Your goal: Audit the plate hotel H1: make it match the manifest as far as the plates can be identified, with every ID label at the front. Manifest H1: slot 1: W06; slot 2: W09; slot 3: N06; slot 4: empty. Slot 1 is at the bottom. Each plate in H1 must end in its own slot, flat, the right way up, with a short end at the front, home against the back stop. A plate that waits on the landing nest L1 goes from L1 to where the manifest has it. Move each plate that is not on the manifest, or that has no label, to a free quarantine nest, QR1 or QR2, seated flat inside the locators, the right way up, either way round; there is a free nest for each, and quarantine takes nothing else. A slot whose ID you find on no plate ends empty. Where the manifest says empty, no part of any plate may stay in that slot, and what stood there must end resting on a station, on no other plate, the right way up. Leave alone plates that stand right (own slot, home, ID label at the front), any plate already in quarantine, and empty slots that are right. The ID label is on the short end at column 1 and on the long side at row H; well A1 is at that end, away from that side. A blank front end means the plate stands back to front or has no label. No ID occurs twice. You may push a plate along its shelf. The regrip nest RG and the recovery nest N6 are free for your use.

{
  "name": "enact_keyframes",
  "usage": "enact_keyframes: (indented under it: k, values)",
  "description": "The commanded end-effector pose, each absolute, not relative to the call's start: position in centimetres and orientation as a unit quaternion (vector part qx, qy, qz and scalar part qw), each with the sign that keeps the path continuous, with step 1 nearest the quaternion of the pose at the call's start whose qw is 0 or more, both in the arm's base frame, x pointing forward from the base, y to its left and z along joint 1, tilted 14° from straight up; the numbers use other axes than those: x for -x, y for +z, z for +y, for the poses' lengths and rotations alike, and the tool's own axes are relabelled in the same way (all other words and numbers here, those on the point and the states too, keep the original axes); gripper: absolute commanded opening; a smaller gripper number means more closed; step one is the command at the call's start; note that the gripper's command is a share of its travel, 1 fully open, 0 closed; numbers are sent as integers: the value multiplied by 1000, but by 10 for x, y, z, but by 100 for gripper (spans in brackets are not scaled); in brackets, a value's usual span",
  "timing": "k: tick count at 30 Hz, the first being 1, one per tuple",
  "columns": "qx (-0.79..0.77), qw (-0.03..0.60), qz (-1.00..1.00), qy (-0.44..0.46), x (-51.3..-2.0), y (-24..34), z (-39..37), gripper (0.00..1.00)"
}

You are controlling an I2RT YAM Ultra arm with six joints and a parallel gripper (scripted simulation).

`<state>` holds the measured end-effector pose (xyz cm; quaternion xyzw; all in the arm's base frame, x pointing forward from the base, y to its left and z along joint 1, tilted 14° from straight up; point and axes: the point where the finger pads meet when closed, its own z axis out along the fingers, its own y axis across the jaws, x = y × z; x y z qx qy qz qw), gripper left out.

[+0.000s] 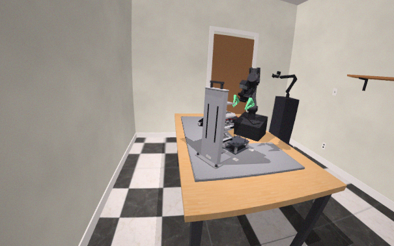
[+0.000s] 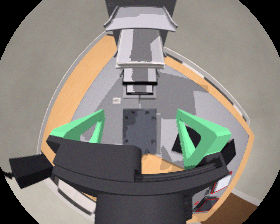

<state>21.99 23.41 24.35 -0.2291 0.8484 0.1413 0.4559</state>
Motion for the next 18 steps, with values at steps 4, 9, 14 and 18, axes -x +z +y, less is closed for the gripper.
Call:
enact_keyframes:
  k: [4,9,14,18]
  values:
    - [221,473,839,156,-222,247,234,100]
    - [223,469,841,152,-224,235,236,100]
    - [226,461,845,145,-227,220,239,100]
    - [220,475,838,157,-233,238,244,100]
